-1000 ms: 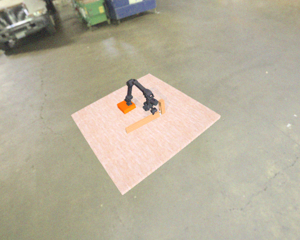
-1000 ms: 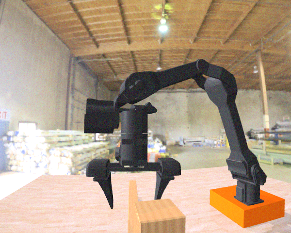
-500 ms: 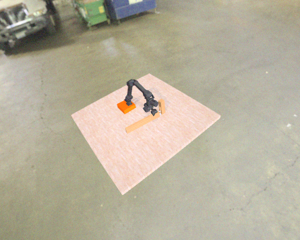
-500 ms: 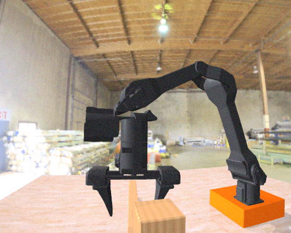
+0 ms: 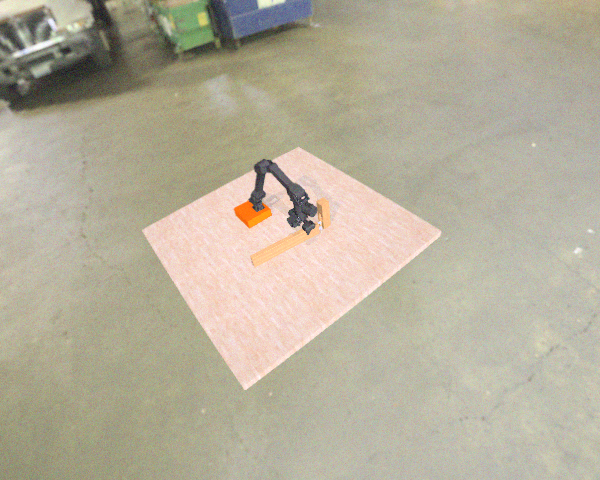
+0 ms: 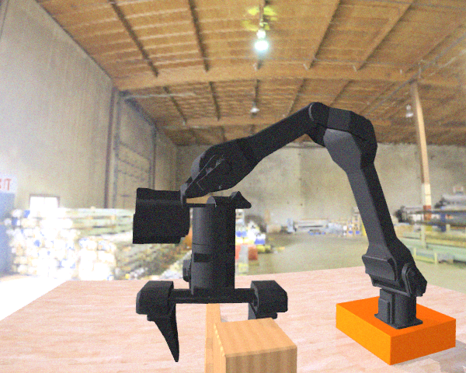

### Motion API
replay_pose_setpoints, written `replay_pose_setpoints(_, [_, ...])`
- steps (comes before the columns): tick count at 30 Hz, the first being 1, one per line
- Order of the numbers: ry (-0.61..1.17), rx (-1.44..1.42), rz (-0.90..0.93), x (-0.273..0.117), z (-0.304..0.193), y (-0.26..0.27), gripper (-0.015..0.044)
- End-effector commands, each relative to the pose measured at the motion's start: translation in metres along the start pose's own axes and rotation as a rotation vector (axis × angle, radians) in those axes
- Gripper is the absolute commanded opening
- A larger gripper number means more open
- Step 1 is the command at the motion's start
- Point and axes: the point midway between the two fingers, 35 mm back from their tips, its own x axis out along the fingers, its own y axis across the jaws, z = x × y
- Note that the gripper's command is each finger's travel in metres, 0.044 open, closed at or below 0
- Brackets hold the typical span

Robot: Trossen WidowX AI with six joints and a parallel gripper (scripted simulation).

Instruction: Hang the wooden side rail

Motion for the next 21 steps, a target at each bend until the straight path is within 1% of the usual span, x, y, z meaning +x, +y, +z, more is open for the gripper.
replay_pose_setpoints(1, [-0.01,0.004,-0.019,0.014,0.002,-0.002,0.044])
replay_pose_setpoints(21, [-0.009,0.006,-0.018,0.046,0.002,-0.004,0.044])
